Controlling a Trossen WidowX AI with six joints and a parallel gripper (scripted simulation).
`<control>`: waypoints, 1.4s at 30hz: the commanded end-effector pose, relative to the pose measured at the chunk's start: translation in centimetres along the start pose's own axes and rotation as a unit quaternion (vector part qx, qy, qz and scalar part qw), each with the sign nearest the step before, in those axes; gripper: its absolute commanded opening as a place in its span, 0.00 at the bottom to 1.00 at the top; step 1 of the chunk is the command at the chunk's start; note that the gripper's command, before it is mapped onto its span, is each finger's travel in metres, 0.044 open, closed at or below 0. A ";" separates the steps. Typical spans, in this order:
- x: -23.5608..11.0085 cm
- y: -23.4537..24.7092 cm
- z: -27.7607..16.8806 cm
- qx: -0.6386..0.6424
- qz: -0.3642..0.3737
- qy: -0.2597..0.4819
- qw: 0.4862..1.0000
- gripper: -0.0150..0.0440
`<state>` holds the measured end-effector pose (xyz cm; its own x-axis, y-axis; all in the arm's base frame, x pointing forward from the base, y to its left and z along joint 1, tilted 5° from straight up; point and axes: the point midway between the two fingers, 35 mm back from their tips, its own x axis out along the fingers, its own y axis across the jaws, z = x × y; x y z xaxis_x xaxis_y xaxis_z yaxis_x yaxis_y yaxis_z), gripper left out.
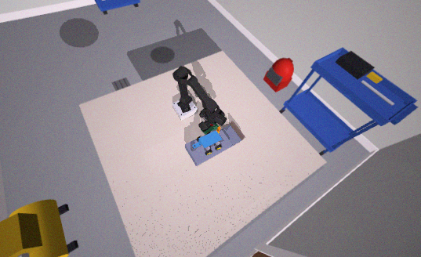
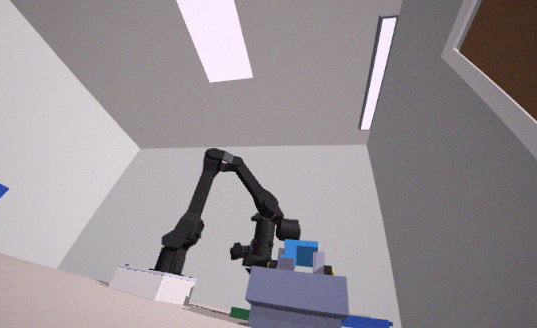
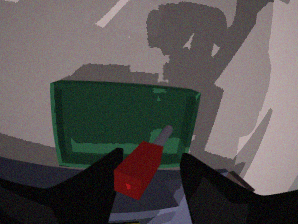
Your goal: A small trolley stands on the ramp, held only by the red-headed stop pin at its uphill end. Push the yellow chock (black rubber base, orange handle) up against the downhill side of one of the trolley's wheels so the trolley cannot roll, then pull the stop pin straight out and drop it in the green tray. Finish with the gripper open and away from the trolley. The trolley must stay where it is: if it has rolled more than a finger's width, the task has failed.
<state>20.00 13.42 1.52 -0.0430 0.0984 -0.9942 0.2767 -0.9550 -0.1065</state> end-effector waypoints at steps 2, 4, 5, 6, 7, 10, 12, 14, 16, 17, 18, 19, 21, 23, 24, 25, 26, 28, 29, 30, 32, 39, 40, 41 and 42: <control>0.2 0.3 0.1 -0.003 -0.001 -0.001 1.000 0.58; 0.2 0.4 0.1 -0.003 -0.001 -0.001 1.000 0.58; 0.2 0.5 0.1 -0.003 -0.001 -0.001 1.000 0.58; 0.2 0.6 0.1 -0.003 -0.001 -0.001 1.000 0.58; 0.3 0.6 0.1 -0.003 -0.001 -0.001 1.000 0.58; 0.3 0.8 0.0 -0.003 -0.001 -0.001 1.000 0.58; 0.4 0.9 0.0 -0.003 0.000 -0.001 1.000 0.58; 0.4 1.0 0.0 -0.003 0.000 -0.001 1.000 0.58; 0.4 1.1 0.0 -0.003 0.000 -0.001 1.000 0.58; 0.5 1.2 0.0 -0.003 0.000 -0.001 1.000 0.58; 0.5 1.2 0.0 -0.003 0.000 -0.001 1.000 0.58; 0.5 1.3 0.0 -0.003 0.000 -0.001 1.000 0.58; 0.5 1.4 0.0 -0.003 0.000 -0.001 1.000 0.58; 0.6 1.5 0.0 -0.003 0.000 -0.001 1.000 0.58; 0.6 1.5 0.0 -0.003 0.000 -0.001 1.000 0.58; 0.6 1.6 0.0 -0.003 0.000 -0.001 1.000 0.58; 0.7 1.6 0.0 -0.003 0.000 -0.001 1.000 0.58; 0.7 1.7 0.0 -0.003 0.000 -0.001 1.000 0.58; 0.7 1.8 0.0 -0.003 0.000 -0.001 1.000 0.58; 0.8 1.8 0.0 -0.003 0.000 -0.001 1.000 0.58; 0.8 1.9 0.0 -0.003 0.000 -0.001 1.000 0.58; 1.0 2.2 0.0 -0.003 0.000 -0.001 1.000 0.58; 1.0 2.2 0.0 -0.003 0.000 -0.001 1.000 0.58; 1.0 2.3 0.0 -0.003 0.000 -0.001 1.000 0.58; 1.1 2.3 0.0 -0.003 0.000 -0.001 1.000 0.58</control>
<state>20.72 11.46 0.41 -0.0422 0.0970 -0.9944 0.2766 -0.9552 -0.1049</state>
